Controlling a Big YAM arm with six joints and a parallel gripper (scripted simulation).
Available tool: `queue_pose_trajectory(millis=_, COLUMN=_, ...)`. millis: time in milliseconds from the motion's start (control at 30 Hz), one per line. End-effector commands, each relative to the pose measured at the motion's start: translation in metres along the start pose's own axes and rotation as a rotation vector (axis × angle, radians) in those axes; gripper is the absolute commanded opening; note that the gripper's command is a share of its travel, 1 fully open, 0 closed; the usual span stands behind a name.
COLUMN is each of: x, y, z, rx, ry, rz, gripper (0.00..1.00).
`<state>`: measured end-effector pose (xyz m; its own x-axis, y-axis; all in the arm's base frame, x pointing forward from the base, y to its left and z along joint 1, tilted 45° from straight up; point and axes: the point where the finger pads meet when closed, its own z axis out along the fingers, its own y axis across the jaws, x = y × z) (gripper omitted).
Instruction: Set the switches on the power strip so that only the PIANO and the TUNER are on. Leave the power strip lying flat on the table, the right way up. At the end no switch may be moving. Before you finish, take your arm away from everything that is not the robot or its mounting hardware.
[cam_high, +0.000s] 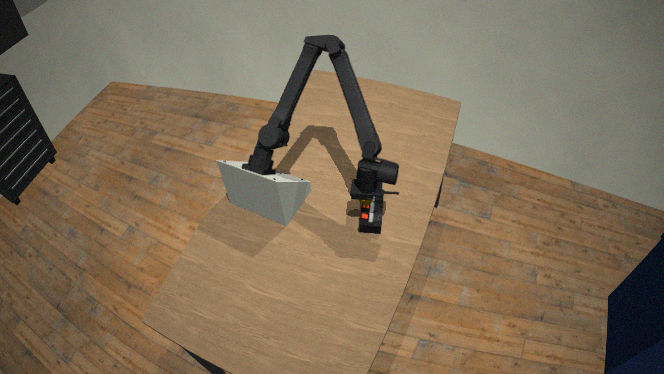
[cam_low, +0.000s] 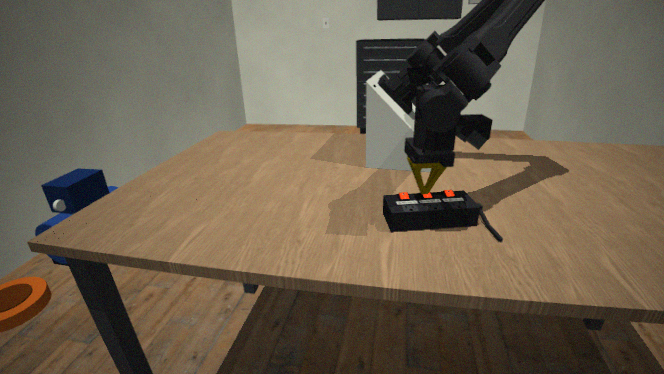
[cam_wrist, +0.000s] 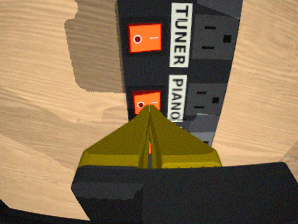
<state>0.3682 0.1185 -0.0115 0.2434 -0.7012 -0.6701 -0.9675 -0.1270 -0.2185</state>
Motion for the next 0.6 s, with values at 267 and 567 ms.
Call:
queue_pose_trajectory(millis=267, x=-0.001, y=-0.022, z=-0.047, rx=0.05, ry=0.01, rz=-0.039, gripper=0.0)
queue_pose_trajectory(millis=567, x=-0.002, y=-0.01, z=-0.038, rx=0.017, ry=0.001, rz=-0.039, gripper=0.0)
